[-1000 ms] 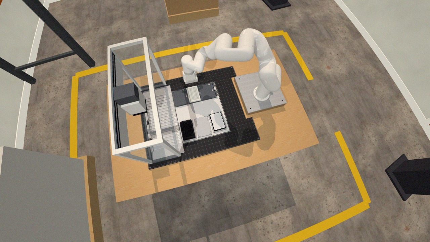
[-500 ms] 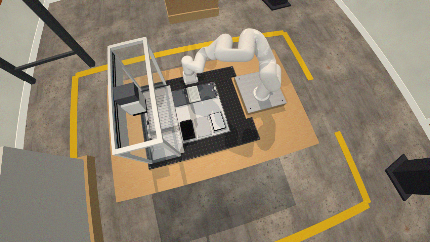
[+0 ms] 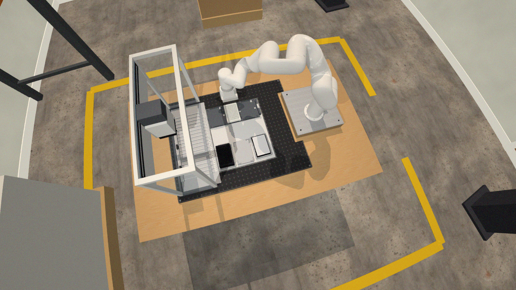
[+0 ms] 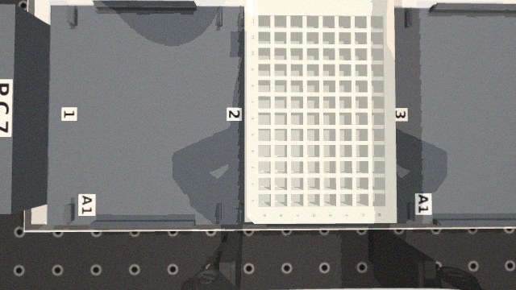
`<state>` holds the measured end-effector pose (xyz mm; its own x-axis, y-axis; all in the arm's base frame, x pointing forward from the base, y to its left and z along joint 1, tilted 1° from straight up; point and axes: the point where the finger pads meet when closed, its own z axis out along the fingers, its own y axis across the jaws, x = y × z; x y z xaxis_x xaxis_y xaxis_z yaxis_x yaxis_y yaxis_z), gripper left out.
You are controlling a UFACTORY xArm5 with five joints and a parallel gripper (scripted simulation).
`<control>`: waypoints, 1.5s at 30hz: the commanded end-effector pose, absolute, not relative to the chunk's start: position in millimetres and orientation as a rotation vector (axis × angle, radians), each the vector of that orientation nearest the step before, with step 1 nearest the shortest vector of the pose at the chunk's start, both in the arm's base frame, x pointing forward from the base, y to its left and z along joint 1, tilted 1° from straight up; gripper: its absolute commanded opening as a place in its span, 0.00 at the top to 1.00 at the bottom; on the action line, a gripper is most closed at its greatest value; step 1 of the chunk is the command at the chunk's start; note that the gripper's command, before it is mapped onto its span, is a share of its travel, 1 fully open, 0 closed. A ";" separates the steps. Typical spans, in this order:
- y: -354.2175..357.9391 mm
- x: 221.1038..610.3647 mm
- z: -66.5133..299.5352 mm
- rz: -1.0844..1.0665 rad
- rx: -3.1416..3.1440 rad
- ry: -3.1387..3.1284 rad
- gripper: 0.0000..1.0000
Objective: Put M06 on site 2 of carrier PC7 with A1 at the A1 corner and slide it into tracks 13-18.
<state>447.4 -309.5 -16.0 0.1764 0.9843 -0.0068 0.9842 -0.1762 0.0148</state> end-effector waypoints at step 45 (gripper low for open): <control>-306.8 449.3 -14.3 0.009 2.394 2.003 0.00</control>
<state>448.3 -303.4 -16.4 0.1756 0.9844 -0.0062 0.9844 -0.1755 0.0138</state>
